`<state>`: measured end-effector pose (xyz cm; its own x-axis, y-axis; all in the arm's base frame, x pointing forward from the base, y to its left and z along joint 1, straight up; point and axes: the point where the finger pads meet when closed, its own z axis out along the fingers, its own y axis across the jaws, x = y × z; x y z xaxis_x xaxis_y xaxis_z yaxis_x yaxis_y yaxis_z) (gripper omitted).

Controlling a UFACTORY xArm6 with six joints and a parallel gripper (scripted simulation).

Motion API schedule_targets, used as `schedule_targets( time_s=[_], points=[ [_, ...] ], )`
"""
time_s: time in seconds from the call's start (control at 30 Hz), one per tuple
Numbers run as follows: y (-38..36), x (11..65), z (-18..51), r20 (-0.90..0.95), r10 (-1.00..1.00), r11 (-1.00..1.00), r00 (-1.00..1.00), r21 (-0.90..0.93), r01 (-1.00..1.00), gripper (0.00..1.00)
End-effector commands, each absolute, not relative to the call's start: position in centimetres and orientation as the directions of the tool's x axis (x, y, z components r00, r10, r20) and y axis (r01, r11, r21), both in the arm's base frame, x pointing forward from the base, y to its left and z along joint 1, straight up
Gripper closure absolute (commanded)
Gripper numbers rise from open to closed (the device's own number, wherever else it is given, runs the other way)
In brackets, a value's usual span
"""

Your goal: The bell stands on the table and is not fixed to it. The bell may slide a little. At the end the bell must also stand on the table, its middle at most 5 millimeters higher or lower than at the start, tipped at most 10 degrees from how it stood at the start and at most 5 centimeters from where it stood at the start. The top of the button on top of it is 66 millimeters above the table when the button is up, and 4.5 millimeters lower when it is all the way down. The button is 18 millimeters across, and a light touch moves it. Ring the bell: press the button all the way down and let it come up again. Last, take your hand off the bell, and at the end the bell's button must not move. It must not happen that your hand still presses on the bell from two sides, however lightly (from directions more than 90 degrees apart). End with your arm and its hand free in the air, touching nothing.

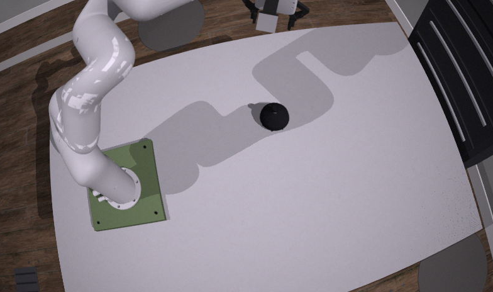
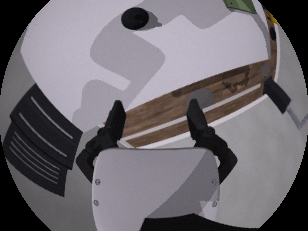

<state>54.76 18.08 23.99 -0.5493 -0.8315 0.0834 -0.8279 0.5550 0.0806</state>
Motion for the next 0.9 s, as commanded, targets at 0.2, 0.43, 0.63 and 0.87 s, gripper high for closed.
schedule_targets(
  time_s=[0.2,0.43,0.63,0.87],
  points=[
    [18.1,54.8,24.2,0.079,-0.832,0.555,-0.550,0.077,-0.828,0.00],
    [18.1,54.8,24.2,0.079,-0.832,0.555,-0.550,0.077,-0.828,0.00],
    [17.5,54.9,23.9,0.078,-0.815,0.579,-0.574,0.073,-0.812,0.00],
    [11.9,54.2,20.1,0.057,-0.617,0.787,-0.785,0.034,-0.616,0.00]
  ],
)
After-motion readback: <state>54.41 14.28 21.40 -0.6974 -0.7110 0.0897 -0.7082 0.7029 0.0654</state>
